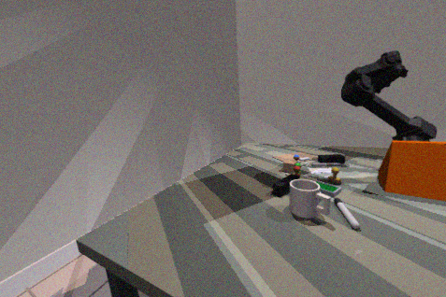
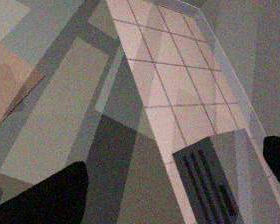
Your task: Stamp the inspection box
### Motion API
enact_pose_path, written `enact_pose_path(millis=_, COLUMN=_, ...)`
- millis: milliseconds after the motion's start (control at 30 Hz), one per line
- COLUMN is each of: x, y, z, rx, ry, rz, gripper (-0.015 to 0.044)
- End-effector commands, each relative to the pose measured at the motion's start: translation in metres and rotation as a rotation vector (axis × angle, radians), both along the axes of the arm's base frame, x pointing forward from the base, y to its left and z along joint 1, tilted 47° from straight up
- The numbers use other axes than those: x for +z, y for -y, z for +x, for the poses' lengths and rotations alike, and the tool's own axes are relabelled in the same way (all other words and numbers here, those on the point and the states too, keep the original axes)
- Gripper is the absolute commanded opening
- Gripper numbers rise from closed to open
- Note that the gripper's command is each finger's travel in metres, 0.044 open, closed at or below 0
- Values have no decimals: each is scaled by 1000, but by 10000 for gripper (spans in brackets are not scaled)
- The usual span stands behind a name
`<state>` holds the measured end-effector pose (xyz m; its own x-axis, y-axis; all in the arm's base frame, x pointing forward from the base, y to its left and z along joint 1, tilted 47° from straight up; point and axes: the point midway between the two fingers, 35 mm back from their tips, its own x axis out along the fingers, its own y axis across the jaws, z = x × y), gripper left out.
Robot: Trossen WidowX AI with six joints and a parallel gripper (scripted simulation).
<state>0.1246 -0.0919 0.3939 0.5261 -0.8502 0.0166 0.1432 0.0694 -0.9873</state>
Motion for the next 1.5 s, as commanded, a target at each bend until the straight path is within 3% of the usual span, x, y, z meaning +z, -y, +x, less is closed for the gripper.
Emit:
enact_pose_path(millis=0, x=1, y=0, z=-1, rx=2, ry=12, rz=7, gripper=374)
enact_pose_path(millis=200, x=10, y=25, z=-34, rx=54, ry=372, rz=283, gripper=217)
enact_pose_path(millis=400, x=-2, y=70, z=-45, rx=77, ry=675, rz=659, gripper=217)
enact_pose_path(millis=633, x=-42, y=122, z=-17, rx=4, ry=865, rz=1126, gripper=217)
enact_pose_path(millis=933, x=-105, y=147, z=44, rx=-223, ry=874, rz=1500, gripper=217)
enact_pose_path(millis=1133, x=-168, y=134, z=101, rx=-490, ry=781, rz=1700, gripper=217)
enact_pose_path(millis=1300, x=-217, y=106, z=140, rx=-720, ry=676, rz=1738, gripper=217)
enact_pose_path(millis=1467, x=-270, y=71, z=178, rx=-974, ry=620, rz=1631, gripper=217)
